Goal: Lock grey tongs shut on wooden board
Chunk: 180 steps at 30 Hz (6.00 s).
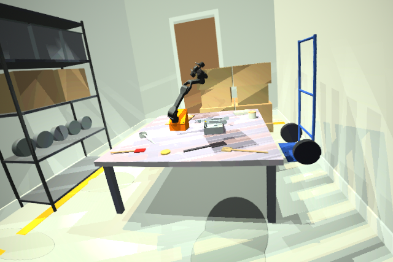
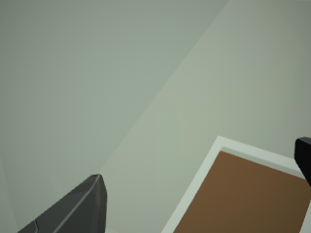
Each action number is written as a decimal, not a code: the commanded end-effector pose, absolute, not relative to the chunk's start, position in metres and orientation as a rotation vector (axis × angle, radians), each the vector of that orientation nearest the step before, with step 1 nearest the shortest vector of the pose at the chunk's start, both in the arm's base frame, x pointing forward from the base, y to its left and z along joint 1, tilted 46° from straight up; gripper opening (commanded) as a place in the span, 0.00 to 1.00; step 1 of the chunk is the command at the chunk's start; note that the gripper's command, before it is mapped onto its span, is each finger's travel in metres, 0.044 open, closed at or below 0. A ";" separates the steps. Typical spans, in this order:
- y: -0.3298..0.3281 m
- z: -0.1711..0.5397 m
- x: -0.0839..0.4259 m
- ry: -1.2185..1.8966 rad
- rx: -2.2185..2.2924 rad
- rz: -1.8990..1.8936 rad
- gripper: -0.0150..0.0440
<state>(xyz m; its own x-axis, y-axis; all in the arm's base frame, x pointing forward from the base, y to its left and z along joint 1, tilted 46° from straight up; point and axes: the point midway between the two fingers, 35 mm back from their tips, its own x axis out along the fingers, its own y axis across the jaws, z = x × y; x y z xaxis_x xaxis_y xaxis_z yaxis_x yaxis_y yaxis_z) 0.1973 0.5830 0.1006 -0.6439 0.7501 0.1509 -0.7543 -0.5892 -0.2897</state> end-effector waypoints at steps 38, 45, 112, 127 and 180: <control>0.357 -0.046 0.442 0.349 -1.490 1.289 1.00; 0.238 -0.057 0.418 0.666 -1.960 1.458 1.00; 0.006 -0.023 0.337 1.128 -2.439 2.432 1.00; -0.012 -0.040 0.334 1.133 -2.439 2.432 1.00; -0.022 -0.049 0.333 1.131 -2.440 2.419 0.47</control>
<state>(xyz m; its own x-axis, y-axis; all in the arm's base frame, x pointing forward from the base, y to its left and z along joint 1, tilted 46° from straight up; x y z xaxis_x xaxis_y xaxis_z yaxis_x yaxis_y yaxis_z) 0.3328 -0.0220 -0.0491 -0.0301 -0.7053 -0.7083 -0.0905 -0.7038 0.7046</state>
